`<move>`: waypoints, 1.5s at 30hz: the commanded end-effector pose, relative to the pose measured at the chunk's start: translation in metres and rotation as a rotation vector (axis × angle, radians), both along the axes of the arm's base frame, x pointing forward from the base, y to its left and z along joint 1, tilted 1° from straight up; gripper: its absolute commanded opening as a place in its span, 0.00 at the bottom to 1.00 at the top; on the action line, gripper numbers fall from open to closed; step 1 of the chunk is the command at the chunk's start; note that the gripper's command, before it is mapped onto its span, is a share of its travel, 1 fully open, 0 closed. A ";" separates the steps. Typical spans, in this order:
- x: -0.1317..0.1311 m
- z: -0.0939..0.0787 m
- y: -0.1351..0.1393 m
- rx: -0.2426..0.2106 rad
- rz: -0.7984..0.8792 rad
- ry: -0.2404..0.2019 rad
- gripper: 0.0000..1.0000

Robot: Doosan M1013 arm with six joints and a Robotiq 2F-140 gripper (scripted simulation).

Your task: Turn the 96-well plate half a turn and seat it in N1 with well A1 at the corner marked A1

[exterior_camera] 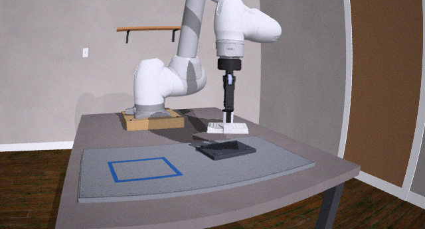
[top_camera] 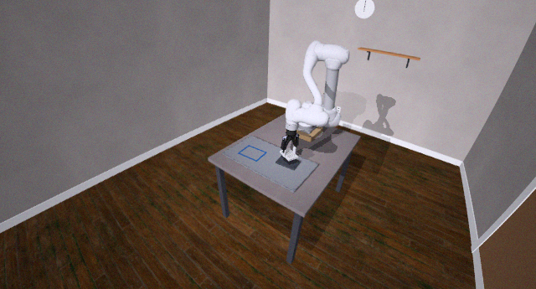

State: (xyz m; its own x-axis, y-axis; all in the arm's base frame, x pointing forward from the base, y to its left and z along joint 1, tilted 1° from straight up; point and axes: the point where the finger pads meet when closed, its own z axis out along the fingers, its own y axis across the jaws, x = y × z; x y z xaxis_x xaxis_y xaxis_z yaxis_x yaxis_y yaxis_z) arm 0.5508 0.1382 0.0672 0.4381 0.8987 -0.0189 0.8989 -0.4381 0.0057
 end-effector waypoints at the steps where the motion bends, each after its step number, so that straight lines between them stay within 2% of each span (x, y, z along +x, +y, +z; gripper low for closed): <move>1: 0.000 0.000 0.000 0.006 0.128 0.004 0.00; 9: 0.000 0.000 0.000 0.007 0.395 0.008 0.00; 11: 0.000 0.000 0.000 0.007 0.395 0.008 0.00; 16: 0.000 0.000 0.000 0.008 0.540 0.010 0.00; 45: 0.000 0.000 0.000 0.008 0.540 0.010 0.00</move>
